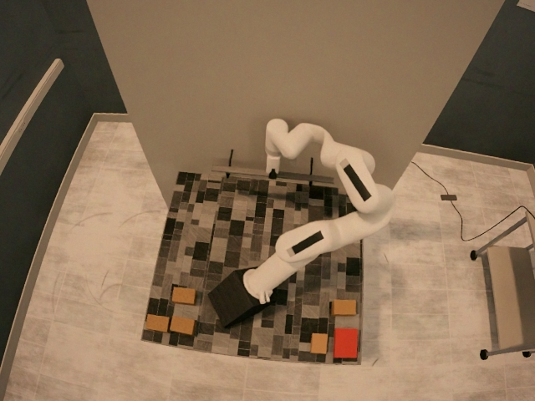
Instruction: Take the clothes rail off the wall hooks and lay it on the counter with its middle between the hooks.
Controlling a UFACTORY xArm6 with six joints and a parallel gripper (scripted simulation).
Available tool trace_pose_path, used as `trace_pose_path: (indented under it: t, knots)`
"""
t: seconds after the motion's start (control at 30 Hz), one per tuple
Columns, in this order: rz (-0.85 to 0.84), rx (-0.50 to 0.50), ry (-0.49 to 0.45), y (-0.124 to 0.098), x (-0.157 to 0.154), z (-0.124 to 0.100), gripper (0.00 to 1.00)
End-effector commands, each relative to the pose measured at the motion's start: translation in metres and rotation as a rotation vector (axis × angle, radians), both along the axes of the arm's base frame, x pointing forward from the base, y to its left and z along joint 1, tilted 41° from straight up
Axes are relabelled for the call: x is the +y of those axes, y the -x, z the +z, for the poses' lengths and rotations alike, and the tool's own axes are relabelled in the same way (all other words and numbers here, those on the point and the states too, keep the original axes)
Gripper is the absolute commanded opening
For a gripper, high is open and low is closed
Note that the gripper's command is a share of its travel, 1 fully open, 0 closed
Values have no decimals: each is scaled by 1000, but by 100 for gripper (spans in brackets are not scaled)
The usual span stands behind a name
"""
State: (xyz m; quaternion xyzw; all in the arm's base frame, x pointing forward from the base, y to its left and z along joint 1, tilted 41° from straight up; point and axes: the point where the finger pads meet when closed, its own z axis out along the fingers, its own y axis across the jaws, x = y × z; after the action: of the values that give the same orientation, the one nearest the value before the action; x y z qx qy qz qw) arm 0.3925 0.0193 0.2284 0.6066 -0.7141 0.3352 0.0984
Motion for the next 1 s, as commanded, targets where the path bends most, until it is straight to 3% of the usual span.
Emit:
trace_pose_path:
  t: [0.0, 0.97]
  knots:
    - [1, -3, -1, 0, 3, 4, 0]
    - [1, -3, -2, 5, 13, 17, 0]
